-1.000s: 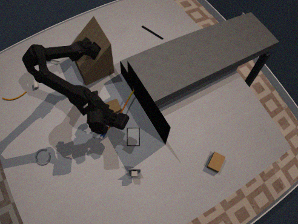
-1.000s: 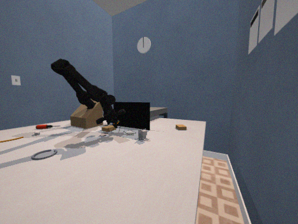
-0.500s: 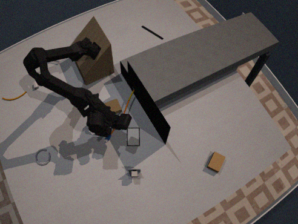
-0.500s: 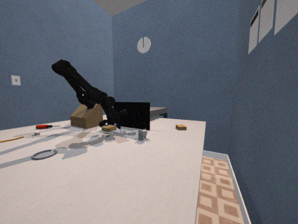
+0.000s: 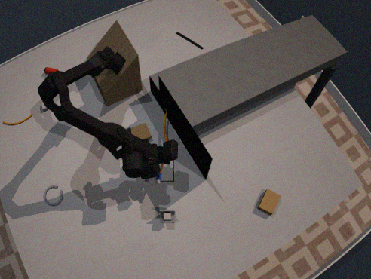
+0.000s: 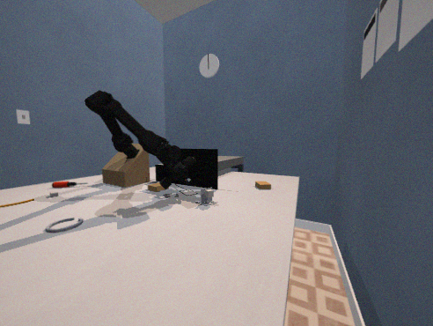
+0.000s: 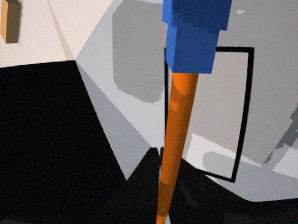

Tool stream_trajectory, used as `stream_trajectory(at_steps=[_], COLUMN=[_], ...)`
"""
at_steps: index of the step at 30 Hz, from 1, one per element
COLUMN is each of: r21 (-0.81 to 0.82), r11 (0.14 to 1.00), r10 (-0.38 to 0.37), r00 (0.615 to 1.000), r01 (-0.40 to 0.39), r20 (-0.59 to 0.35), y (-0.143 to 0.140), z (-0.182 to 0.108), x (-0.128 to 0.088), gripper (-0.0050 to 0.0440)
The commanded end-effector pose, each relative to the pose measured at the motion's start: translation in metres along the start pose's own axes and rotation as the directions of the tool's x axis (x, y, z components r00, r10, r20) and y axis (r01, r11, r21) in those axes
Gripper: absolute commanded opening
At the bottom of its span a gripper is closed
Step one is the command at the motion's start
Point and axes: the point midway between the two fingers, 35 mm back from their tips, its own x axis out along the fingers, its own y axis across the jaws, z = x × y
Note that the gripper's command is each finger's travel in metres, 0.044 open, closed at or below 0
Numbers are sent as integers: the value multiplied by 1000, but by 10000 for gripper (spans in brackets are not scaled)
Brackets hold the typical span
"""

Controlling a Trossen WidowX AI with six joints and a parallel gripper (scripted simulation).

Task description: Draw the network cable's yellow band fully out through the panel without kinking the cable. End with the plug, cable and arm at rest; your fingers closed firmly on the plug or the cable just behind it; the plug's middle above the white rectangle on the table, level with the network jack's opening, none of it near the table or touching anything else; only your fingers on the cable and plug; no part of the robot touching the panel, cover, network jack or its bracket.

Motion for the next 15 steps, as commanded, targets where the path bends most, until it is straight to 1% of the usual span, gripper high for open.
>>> stream_trajectory(at_steps=[1, 8, 15], r21=[-40, -37, -37], r11=[999, 999, 999], r10=[35, 34, 34], r00=[999, 999, 999], r01=[-35, -34, -34], r20=[-11, -3, -4], y=[11, 10, 10], z=[7, 6, -6], x=[2, 0, 0], gripper=[-50, -50, -50])
